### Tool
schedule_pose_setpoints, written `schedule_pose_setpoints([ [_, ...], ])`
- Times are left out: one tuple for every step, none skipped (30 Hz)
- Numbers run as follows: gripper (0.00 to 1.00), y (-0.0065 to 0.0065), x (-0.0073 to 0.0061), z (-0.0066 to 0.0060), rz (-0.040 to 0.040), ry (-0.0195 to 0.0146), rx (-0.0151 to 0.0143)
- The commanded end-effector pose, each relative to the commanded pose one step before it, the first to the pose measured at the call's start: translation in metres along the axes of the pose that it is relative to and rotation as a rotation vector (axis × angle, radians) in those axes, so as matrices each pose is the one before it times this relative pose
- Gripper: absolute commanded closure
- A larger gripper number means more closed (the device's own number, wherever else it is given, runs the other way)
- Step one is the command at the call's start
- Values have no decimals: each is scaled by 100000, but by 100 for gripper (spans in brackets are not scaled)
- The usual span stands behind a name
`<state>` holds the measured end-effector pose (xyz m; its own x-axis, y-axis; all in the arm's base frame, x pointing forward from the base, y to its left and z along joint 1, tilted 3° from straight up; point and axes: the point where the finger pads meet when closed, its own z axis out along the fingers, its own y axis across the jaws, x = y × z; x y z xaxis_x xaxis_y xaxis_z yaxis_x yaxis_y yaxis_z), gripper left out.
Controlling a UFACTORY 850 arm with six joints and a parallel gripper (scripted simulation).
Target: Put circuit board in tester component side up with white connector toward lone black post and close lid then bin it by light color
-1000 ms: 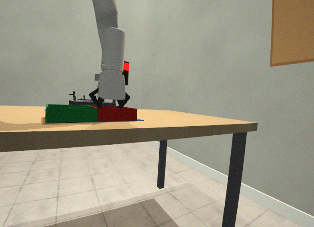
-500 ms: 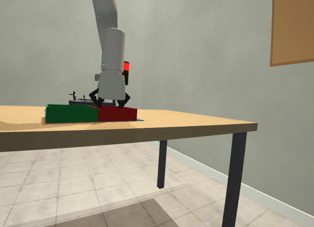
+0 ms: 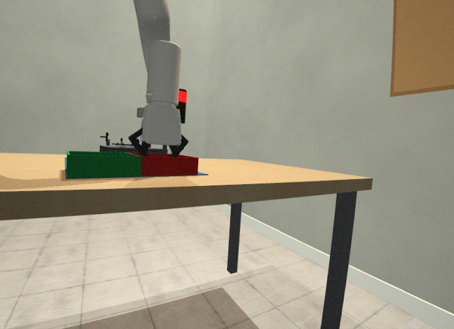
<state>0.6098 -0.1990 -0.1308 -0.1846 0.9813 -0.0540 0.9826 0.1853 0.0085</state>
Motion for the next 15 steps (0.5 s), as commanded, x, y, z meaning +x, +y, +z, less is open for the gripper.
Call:
schedule_pose_setpoints([
  [21,105,-55,-78,5,-95,-186],
  [21,0,0,16,0,0,0],
  [21,0,0,20,0,0,0],
  [21,0,0,0,0,0,0],
  [21,0,0,0,0,0,0],
  [21,0,0,23,0,0,0],
  [21,0,0,23,0,0,0],
  [21,0,0,21,0,0,0],
  [21,0,0,16,0,0,0],
  [21,0,0,10,0,0,0],
  [21,0,0,5,0,0,0],
  [21,0,0,1,0,0,0],
  [21,0,0,0,0,0,0],
  [21,0,0,0,0,0,0],
  [21,0,0,0,0,0,0],
])
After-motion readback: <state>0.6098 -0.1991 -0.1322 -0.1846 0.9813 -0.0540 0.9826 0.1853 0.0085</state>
